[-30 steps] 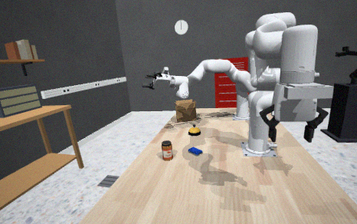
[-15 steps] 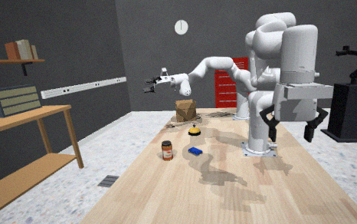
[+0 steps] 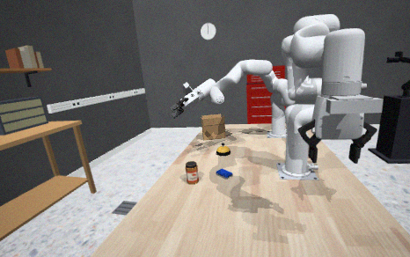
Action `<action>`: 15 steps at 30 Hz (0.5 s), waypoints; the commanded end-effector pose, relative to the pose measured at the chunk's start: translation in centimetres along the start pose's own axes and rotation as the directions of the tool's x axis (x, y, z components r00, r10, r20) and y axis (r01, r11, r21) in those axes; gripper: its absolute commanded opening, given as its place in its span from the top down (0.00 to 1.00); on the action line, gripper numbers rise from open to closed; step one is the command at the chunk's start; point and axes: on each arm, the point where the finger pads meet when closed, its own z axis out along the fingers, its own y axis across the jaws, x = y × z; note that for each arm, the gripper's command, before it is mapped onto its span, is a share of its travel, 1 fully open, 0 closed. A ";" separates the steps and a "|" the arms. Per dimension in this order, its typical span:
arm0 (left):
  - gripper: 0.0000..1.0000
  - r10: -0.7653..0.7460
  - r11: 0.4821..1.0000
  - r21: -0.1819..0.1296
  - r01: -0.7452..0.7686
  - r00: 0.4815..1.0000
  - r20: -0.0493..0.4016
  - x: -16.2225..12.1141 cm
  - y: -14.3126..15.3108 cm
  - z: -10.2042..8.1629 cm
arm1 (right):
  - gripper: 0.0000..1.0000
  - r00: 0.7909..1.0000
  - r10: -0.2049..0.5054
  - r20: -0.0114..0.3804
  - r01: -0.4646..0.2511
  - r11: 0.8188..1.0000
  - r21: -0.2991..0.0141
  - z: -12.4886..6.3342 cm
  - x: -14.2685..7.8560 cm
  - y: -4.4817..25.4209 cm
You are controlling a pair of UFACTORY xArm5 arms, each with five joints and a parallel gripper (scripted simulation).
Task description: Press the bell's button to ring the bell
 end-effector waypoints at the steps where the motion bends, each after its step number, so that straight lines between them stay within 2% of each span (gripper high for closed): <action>1: 0.00 0.000 1.000 0.000 0.000 1.000 -0.003 0.1 0.0 -0.1 | 0.00 0.996 -0.021 0.092 0.026 0.998 -0.051 -0.3 -1.9 0.5; 2: 0.00 0.000 1.000 0.000 0.000 1.000 -0.003 0.1 0.0 -0.1 | 0.00 0.996 -0.021 0.092 0.026 0.998 -0.051 -0.3 -1.9 0.5; 3: 0.00 0.000 1.000 0.000 0.000 1.000 -0.003 0.1 0.0 -0.1 | 0.00 0.986 -0.035 0.163 0.050 0.995 -0.086 -0.7 -3.6 1.1; 5: 0.00 0.000 1.000 0.000 0.000 1.000 -0.003 0.1 0.0 -0.1 | 0.00 0.979 -0.041 0.199 0.063 0.993 -0.103 -1.0 -4.5 1.4; 8: 0.00 0.000 1.000 0.000 0.000 1.000 -0.003 0.1 0.0 -0.1 | 0.00 0.960 -0.052 0.274 0.092 0.986 -0.136 -1.8 -6.4 2.1; 15: 0.00 0.000 1.000 0.000 0.000 1.000 -0.003 0.1 0.0 -0.1 | 0.00 0.891 -0.065 0.450 0.172 0.964 -0.201 -4.4 -10.9 3.9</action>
